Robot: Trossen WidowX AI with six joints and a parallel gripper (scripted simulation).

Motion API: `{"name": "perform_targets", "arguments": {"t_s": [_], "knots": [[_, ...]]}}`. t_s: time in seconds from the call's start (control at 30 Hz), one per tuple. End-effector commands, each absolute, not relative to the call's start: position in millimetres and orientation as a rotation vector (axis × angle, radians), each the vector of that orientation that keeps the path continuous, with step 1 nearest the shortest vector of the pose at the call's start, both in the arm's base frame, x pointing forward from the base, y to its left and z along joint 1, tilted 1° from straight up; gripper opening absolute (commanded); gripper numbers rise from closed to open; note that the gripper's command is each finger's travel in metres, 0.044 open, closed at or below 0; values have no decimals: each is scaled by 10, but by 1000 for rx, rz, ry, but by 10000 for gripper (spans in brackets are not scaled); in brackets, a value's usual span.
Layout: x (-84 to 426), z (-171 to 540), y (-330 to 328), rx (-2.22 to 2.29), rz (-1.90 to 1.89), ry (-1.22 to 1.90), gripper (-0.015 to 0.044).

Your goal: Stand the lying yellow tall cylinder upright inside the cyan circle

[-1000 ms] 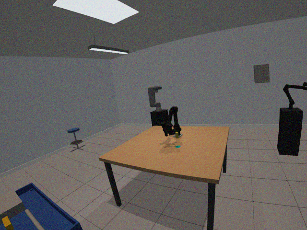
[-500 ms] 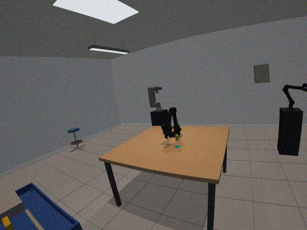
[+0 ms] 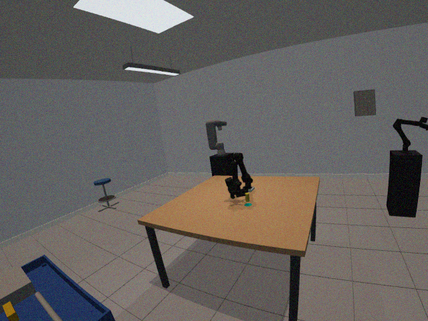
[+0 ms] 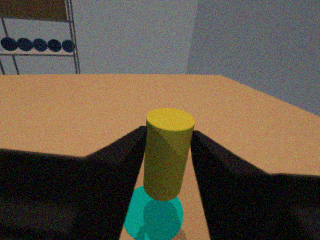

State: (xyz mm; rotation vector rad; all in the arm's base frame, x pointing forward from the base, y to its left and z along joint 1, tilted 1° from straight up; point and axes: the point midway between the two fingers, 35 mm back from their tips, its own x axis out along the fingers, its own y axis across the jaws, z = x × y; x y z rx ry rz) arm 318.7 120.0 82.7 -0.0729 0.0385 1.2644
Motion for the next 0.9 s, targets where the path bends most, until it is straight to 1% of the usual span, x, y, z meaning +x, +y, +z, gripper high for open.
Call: {"name": "perform_targets", "arguments": {"t_s": [0.0,0.33,0.7,0.87], "knots": [[3147,695,1206,-61,1266,50,105],[3134,495,1190,-69,1265,43,105],[3133,490,1189,-69,1265,43,105],[3133,490,1189,-69,1265,43,236]]}}
